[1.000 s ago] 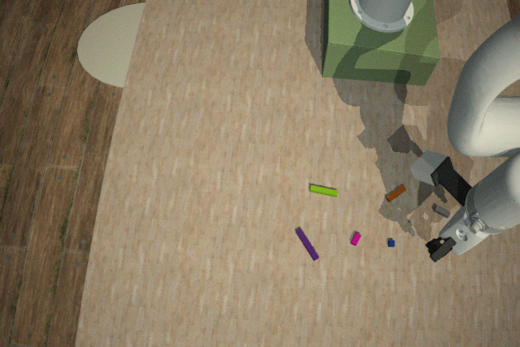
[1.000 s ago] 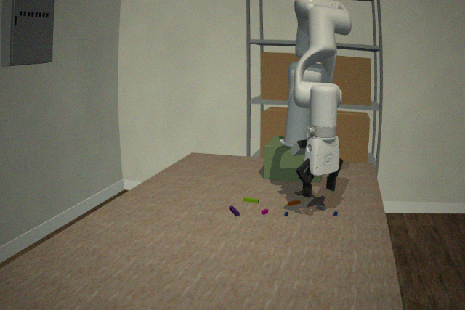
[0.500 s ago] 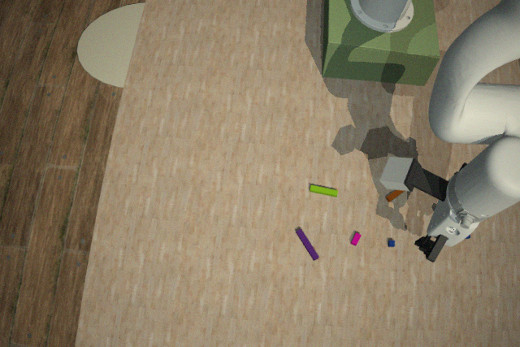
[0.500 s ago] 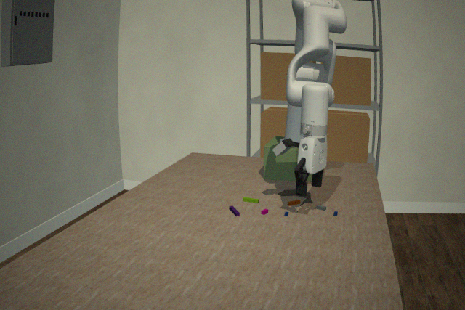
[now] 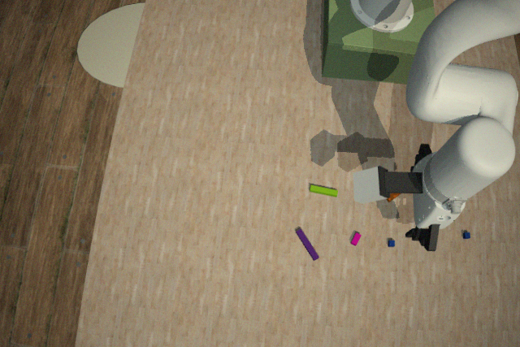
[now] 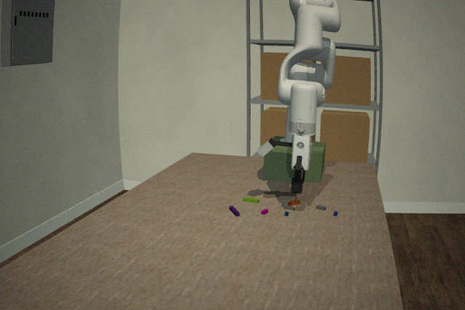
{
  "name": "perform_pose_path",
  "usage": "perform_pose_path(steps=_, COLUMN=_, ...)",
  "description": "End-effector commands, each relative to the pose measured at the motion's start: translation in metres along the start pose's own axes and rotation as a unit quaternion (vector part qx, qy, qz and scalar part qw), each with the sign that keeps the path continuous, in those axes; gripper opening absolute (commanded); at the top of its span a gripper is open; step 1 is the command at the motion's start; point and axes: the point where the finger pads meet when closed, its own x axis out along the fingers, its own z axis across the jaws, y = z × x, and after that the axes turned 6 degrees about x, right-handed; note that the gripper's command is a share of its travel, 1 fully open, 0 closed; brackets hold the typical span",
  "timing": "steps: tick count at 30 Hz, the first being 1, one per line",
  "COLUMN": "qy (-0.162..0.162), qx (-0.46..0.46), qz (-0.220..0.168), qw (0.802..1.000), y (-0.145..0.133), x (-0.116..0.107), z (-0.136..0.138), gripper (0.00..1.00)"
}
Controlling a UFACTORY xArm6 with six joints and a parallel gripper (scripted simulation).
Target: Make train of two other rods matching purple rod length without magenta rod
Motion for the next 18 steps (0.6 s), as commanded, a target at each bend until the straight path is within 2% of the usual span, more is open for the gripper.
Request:
perform_pose_path(steps=1, qy=0.003, qx=-0.082, qz=-0.018, qw=0.996, y=0.012, x=-0.001, z=0.006, gripper=1.0)
perform_pose_path(steps=4, qy=0.004, qx=-0.097, qz=-0.018, qw=0.995, y=0.014, x=-0.001, z=0.008, gripper=1.0)
perform_pose_path(steps=6, qy=0.005, qx=-0.154, qz=-0.018, qw=0.988, y=0.023, x=-0.001, z=0.014, gripper=1.0)
perform_pose_path(steps=9, qy=0.005, qx=-0.193, qz=-0.018, qw=0.981, y=0.029, x=0.0, z=0.018, gripper=1.0)
perform_pose_path(steps=18, qy=0.007, qx=-0.327, qz=-0.016, qw=0.945, y=0.049, x=0.001, z=0.034, gripper=1.0)
